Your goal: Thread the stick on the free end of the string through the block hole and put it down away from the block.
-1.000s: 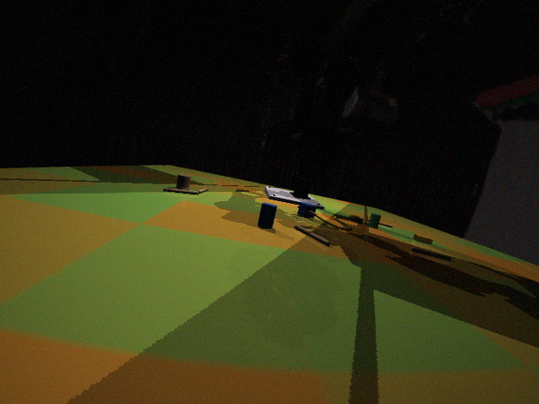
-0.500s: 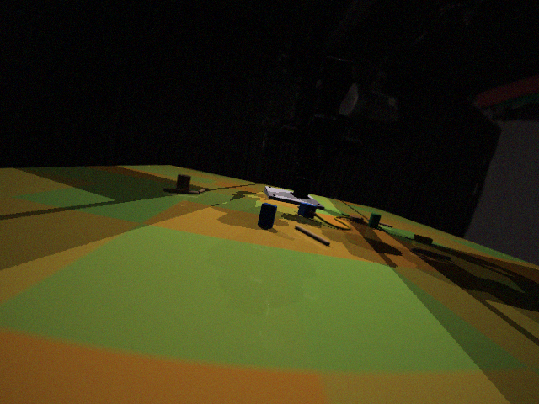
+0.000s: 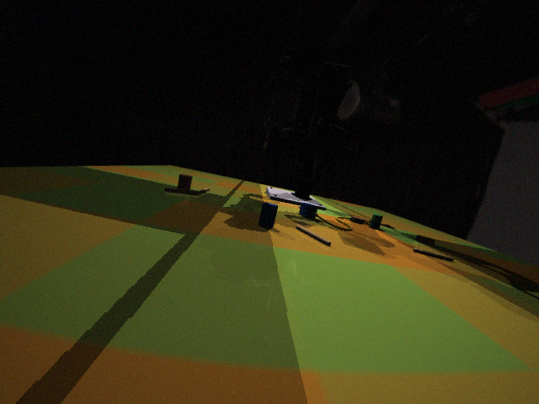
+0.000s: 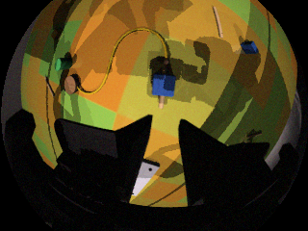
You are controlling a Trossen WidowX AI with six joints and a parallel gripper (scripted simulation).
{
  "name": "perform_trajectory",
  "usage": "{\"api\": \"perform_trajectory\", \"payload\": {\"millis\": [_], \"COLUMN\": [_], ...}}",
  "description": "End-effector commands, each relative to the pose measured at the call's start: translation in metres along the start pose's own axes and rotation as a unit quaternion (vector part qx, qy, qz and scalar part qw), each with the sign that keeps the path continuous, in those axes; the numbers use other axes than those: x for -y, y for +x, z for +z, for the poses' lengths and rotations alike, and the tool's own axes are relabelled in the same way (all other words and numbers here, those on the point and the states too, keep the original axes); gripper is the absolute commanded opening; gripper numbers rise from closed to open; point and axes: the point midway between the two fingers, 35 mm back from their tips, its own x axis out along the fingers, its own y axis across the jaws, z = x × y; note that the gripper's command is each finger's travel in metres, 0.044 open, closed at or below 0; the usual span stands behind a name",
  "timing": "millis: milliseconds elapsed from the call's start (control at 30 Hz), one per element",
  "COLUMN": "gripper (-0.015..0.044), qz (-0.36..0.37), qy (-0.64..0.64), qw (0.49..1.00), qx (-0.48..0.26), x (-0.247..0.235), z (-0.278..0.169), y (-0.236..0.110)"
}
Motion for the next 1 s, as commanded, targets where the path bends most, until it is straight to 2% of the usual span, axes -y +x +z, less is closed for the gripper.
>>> {"api": "perform_trajectory", "payload": {"millis": [0, 967], "gripper": [0.0125, 0.0125], "qz": [0.005, 0.005], "qy": [-0.015, -0.015], "qw": [1.0, 1.0], "qx": [-0.003, -0.003], "x": [-0.002, -0.001], "z": [-0.003, 0.0], "y": [0.003, 0.045]}}
